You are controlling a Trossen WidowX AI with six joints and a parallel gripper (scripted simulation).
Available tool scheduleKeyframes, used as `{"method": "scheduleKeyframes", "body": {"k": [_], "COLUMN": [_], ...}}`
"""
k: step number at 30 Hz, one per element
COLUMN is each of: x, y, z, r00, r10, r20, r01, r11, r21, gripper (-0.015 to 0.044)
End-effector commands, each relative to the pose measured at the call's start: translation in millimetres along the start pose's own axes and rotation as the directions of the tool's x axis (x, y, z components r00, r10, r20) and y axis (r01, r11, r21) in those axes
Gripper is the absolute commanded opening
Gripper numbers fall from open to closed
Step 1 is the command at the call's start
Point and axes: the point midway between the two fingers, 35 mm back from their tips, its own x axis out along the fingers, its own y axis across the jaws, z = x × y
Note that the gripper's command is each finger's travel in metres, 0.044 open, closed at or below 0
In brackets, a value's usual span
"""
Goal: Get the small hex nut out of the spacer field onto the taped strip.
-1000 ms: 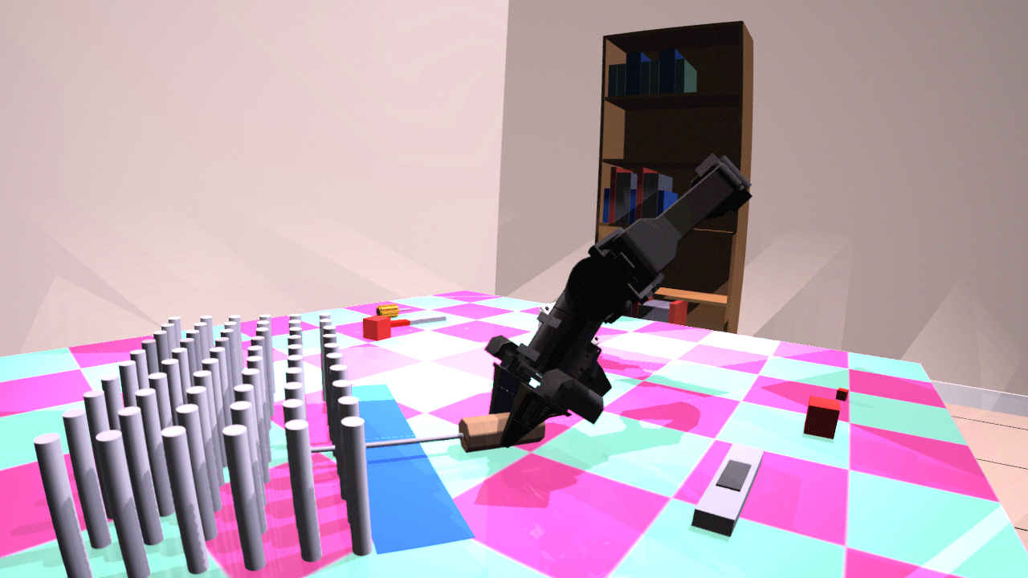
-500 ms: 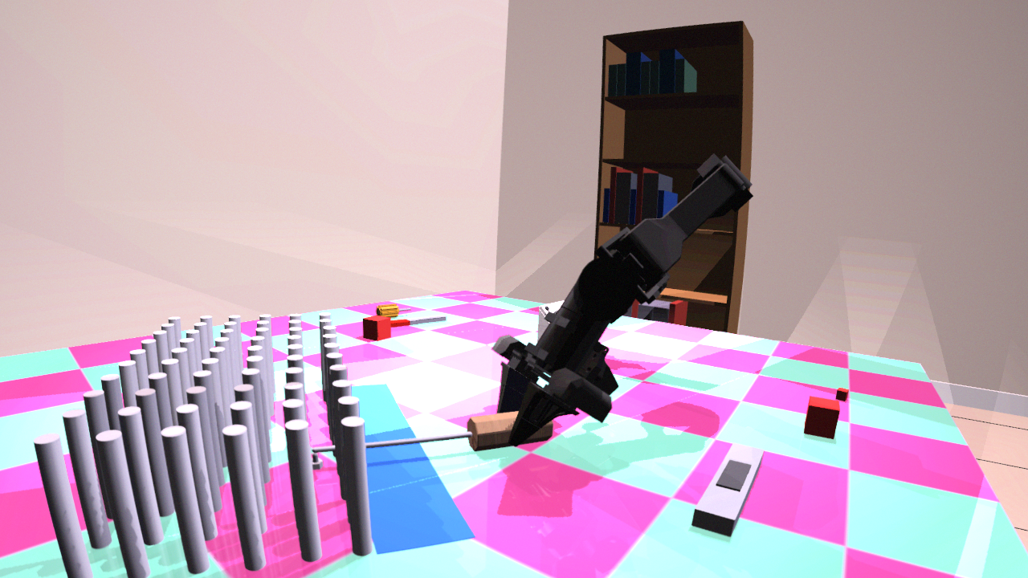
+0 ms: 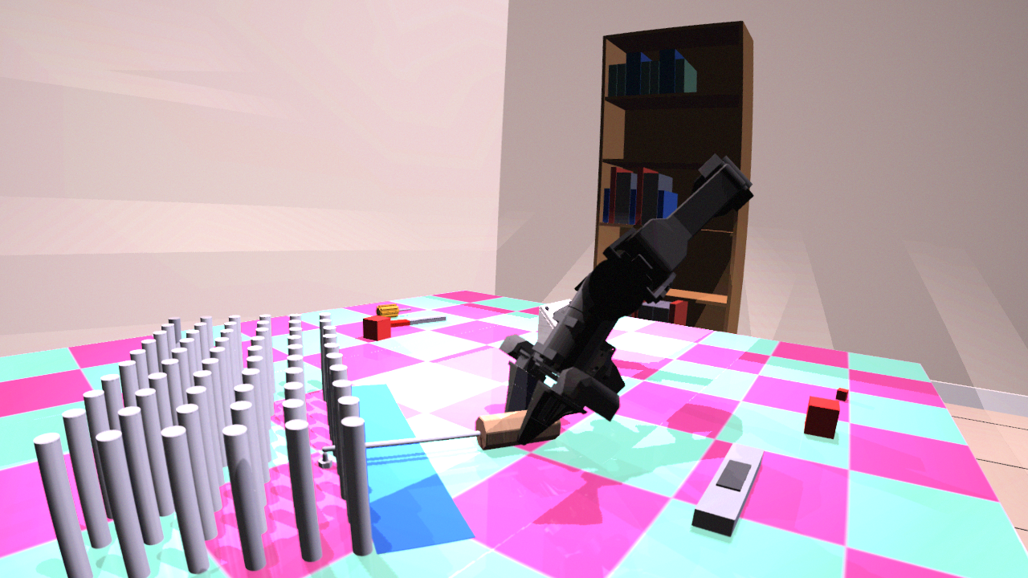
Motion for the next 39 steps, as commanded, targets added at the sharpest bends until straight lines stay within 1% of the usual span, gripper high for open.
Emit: {"method": "scheduleKeyframes", "body": {"k": [1, 39], "x": [-2.7, -16.5], "y": [0.4, 0.1], "z": [2.9, 23.6], "r00": [1.000, 1.000], "r10": [0.000, 0.000], "r20": [0.000, 0.002], "r01": [0.000, 0.000], "r11": [1.000, 1.000], "r21": [0.006, 0.006], "gripper": [0.0000, 0.0000]}}
